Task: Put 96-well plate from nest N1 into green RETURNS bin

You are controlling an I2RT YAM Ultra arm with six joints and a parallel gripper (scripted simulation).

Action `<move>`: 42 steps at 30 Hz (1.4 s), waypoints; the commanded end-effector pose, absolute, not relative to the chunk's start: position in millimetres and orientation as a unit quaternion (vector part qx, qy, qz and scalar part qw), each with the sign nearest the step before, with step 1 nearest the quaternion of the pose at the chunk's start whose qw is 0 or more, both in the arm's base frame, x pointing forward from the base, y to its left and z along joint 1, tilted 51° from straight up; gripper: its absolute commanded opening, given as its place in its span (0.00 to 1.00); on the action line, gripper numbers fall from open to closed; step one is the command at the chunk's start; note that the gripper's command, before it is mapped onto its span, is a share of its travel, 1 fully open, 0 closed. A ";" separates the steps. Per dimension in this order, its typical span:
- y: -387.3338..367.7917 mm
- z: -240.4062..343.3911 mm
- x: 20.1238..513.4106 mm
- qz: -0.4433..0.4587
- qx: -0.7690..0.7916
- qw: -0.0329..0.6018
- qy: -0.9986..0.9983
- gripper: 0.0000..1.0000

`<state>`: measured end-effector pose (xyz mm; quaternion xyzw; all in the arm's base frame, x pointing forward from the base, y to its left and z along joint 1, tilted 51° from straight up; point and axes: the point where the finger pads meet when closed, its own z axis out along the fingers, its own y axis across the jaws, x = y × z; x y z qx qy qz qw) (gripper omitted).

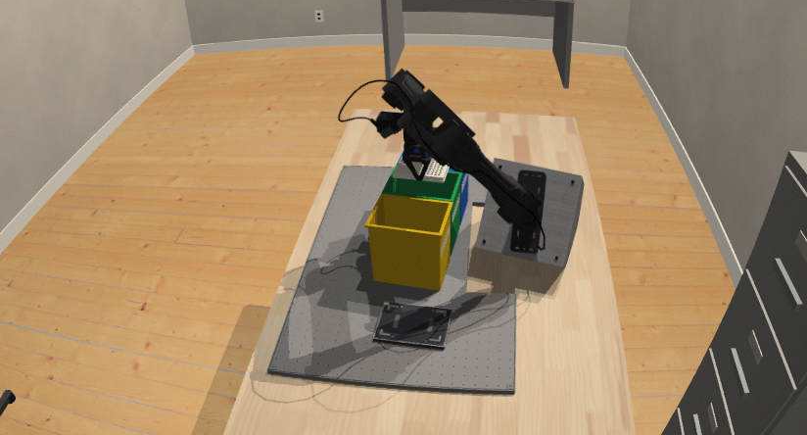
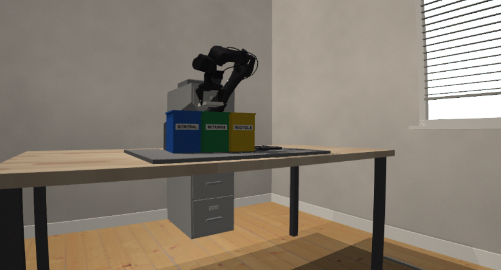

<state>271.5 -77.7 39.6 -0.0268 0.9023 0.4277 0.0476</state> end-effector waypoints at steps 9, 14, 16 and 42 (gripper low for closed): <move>-68.6 32.1 272.4 0.423 -0.014 0.063 0.904 0.00; -59.1 27.0 274.7 0.424 -0.023 0.059 0.903 0.00; -59.6 27.0 274.7 0.424 -0.020 0.060 0.903 0.00; -64.9 28.6 272.6 0.424 -0.019 0.059 0.903 0.00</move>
